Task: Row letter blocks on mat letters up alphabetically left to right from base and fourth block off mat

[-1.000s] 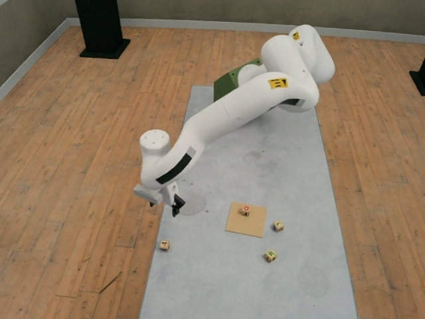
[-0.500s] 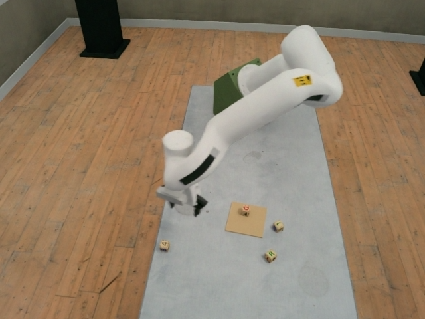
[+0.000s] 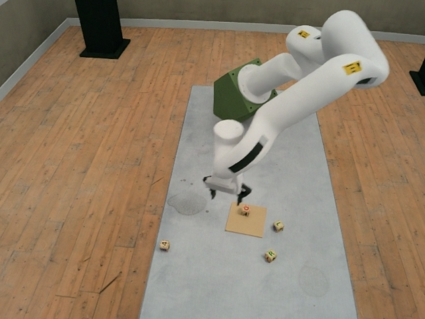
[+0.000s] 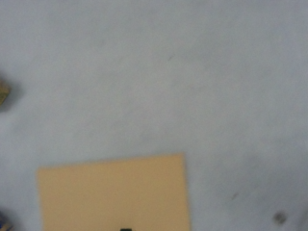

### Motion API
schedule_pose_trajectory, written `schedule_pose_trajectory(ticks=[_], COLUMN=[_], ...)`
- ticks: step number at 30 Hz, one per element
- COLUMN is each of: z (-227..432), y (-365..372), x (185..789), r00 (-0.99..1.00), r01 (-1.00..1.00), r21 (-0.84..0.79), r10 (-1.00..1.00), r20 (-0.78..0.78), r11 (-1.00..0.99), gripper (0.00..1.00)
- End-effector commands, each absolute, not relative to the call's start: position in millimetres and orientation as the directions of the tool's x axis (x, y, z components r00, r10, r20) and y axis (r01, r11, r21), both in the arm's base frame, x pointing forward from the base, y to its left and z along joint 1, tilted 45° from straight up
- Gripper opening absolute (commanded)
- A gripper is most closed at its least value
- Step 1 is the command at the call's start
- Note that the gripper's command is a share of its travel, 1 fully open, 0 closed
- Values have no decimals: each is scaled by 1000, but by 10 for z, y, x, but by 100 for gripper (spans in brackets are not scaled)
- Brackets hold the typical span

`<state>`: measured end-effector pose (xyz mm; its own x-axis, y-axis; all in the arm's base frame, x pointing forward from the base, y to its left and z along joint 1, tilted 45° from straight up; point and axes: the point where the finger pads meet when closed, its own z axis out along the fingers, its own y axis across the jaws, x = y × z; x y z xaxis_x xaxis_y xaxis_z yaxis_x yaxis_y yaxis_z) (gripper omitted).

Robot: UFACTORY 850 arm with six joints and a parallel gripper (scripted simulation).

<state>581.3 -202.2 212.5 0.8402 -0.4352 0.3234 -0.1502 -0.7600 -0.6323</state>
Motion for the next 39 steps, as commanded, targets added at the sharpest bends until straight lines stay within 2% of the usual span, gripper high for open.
schedule_pose_trajectory(ticks=[1,5,28,39], z=[2278,2322,2321,2294], y=[-1605,-1346,-1342,-1322], x=[5516,5301,5301,5325], r00=[838,842,840,773], r01=[-128,-114,-130,-352], r21=[-616,-606,-612,-685], r10=[-417,-401,-415,-611], r20=[353,362,350,171], r11=[-778,-787,-780,-638], gripper=[100,100,100,100])
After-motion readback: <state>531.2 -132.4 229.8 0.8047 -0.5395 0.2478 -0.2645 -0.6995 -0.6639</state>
